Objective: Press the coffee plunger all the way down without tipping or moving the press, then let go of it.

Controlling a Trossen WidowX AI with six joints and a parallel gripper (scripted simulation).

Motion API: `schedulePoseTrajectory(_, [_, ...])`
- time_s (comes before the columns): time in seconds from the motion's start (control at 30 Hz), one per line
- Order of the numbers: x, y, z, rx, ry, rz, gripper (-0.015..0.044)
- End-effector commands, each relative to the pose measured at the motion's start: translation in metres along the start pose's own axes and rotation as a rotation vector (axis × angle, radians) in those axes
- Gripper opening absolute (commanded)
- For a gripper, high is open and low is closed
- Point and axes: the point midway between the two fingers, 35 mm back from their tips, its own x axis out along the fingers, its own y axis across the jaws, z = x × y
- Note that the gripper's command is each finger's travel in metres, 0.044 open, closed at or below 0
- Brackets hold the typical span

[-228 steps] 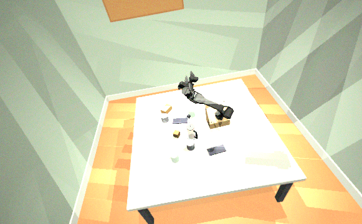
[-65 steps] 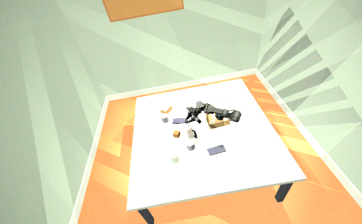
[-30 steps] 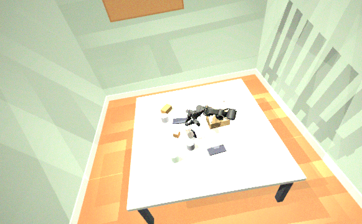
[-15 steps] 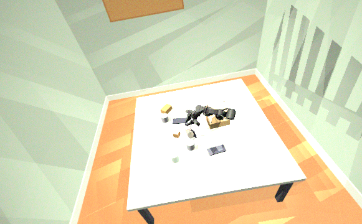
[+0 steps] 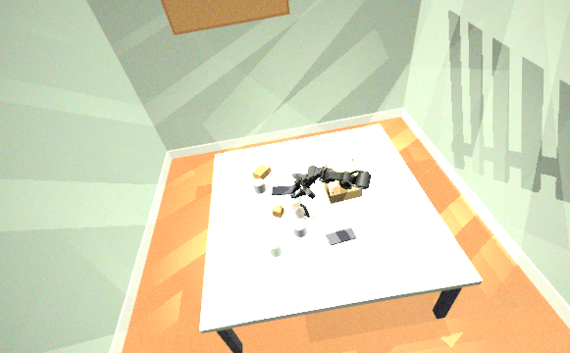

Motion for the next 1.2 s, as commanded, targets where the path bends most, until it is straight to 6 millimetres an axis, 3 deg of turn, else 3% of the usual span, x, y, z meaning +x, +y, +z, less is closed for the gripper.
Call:
schedulePoseTrajectory(0.0, [0.0,0.0,0.0,0.0,0.0,0.0,0.0123])
schedulePoseTrajectory(0.4, [0.0,0.0,0.0,0.0,0.0,0.0,0.0438])
schedulePoseTrajectory(0.5, [0.0,0.0,0.0,0.0,0.0,0.0,0.044])
schedulePoseTrajectory(0.87, [-0.008,-0.008,0.029,-0.064,-0.048,-0.046,0.044])
schedulePoseTrajectory(1.0, [-0.026,-0.006,0.039,-0.041,-0.007,-0.04,0.044])
schedulePoseTrajectory(1.17, [-0.057,0.011,0.053,0.008,0.015,-0.004,0.044])
